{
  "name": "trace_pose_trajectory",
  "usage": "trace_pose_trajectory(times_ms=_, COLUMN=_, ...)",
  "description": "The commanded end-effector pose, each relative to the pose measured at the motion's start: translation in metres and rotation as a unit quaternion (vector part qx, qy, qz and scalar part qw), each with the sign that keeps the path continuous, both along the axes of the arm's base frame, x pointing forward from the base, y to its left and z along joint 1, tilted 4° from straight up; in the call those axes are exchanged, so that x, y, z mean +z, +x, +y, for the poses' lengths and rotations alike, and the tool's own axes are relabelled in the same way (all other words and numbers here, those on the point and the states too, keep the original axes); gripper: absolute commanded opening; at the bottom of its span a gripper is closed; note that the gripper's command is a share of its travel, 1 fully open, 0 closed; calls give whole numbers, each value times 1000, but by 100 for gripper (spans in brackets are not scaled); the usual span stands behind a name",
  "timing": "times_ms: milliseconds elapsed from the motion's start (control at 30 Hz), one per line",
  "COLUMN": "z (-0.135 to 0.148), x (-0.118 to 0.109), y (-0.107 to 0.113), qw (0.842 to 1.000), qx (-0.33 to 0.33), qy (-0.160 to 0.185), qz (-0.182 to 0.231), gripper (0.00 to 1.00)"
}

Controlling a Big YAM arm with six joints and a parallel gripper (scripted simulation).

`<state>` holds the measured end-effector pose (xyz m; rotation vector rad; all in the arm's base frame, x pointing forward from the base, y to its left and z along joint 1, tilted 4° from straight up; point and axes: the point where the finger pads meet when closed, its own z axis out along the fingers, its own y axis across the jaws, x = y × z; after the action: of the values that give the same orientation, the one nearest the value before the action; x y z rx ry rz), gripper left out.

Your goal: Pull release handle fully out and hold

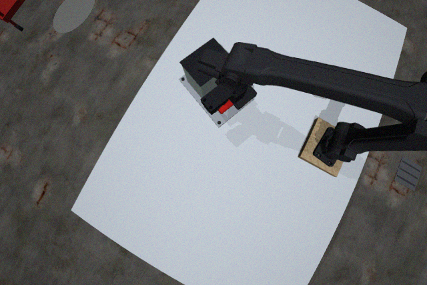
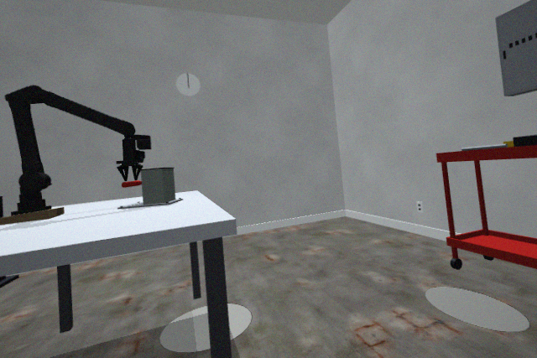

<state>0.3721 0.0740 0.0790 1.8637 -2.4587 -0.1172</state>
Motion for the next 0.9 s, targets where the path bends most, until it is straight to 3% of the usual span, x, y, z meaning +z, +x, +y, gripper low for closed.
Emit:
trace_pose_trajectory(times_ms=0, z=5, x=-7, y=5, qw=1000, qx=4, qy=1, qz=3, gripper=50)
trace_pose_trajectory(times_ms=867, z=5, x=-7, y=5, qw=1000, qx=4, qy=1, qz=3, gripper=50)
